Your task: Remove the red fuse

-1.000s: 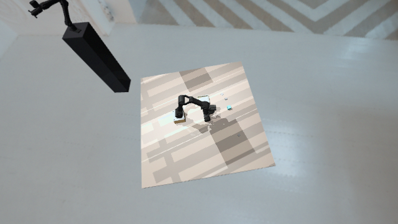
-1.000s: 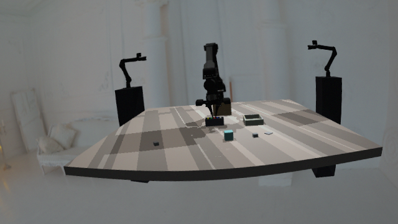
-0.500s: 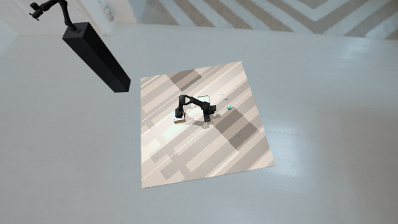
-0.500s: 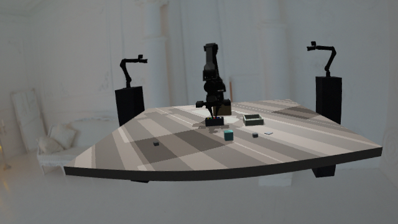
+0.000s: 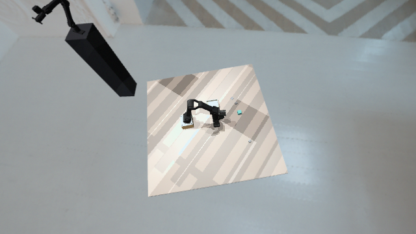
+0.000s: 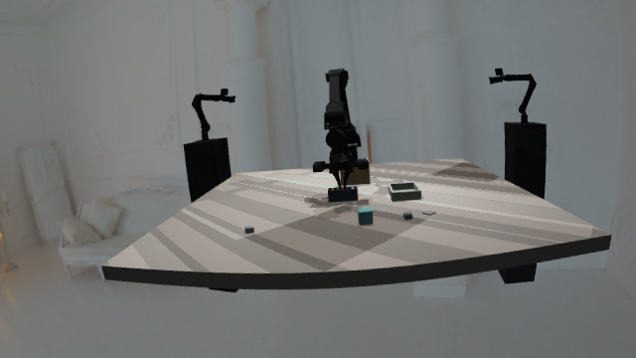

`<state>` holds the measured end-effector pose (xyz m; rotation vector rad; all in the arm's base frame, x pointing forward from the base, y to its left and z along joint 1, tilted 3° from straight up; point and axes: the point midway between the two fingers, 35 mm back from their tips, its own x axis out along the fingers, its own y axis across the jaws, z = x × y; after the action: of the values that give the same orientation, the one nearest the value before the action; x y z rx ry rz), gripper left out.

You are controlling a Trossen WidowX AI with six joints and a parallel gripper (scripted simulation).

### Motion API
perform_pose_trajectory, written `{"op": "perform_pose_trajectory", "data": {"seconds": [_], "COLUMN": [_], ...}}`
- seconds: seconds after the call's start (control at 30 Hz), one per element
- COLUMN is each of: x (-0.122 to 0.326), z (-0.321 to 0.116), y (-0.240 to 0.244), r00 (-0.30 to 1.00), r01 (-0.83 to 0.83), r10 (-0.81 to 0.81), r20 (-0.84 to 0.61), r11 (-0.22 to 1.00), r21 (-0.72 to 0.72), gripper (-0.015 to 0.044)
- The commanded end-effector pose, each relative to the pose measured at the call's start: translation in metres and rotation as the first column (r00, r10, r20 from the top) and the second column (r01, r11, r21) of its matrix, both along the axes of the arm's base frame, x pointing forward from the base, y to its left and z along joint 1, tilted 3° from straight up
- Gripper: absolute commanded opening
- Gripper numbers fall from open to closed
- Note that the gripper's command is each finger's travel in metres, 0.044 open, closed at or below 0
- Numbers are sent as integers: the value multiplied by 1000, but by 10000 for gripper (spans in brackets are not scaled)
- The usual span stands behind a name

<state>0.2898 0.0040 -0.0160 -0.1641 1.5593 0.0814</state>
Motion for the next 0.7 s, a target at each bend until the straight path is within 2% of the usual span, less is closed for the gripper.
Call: {"op": "perform_pose_trajectory", "data": {"seconds": [0.0,0.67], "x": [0,1], "z": [1,10], "y": [0,1], "r00": [1000,1000], "r01": [0,-1], "r10": [0,1], "r20": [1,0], "r11": [1000,1000], "r21": [0,1], "gripper": [0,0]}}
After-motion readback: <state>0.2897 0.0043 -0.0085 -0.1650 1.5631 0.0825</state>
